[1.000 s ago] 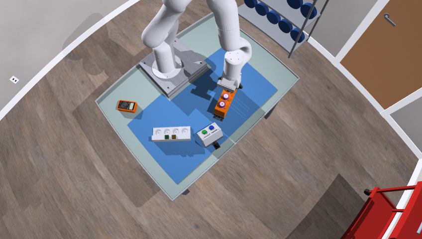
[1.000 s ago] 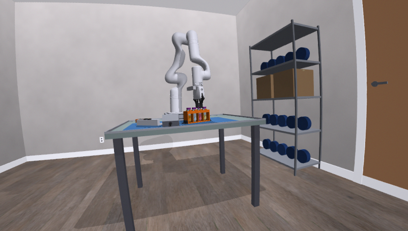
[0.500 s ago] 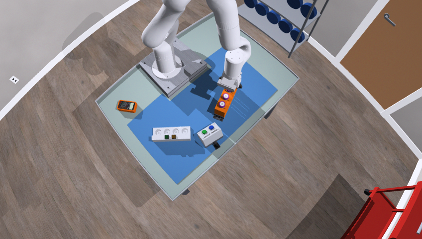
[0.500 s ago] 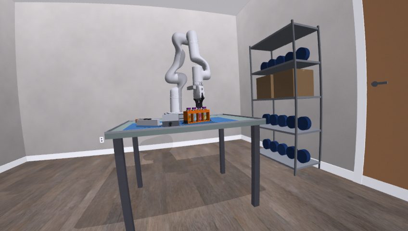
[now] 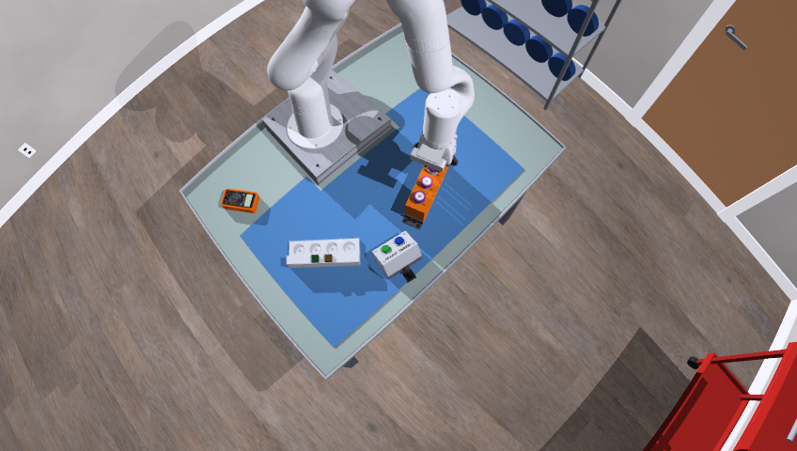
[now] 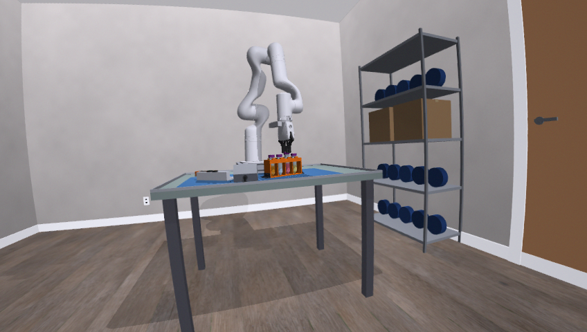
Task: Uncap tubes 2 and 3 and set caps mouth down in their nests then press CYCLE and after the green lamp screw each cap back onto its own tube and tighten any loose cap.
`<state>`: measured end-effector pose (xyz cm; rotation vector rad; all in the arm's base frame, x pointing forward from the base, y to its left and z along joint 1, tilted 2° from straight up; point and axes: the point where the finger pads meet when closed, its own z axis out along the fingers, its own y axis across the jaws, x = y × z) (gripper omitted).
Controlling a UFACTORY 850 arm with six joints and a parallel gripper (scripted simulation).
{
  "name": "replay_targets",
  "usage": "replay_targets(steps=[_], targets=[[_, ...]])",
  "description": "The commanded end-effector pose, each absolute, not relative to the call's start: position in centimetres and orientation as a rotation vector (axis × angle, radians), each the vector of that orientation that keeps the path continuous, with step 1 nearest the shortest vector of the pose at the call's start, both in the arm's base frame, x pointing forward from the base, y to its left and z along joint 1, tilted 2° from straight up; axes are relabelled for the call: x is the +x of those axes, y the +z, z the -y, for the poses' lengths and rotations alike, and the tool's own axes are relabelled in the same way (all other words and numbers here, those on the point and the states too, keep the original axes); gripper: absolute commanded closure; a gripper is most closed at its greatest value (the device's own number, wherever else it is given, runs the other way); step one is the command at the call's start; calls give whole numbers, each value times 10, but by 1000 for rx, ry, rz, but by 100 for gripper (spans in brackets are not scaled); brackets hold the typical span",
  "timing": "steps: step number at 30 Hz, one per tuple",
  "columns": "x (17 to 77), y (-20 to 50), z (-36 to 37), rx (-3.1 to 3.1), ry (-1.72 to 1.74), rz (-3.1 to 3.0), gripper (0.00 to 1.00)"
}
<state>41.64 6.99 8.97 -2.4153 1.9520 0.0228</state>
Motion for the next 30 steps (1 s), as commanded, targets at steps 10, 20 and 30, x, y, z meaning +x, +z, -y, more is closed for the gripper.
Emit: replay_targets(steps=[10, 20, 30], targets=[[414, 117, -61, -2493, 18, -1849, 100], [391, 114, 10, -2807, 6, -1322, 100], [371, 112, 74, -2807, 6, -1323, 100]])
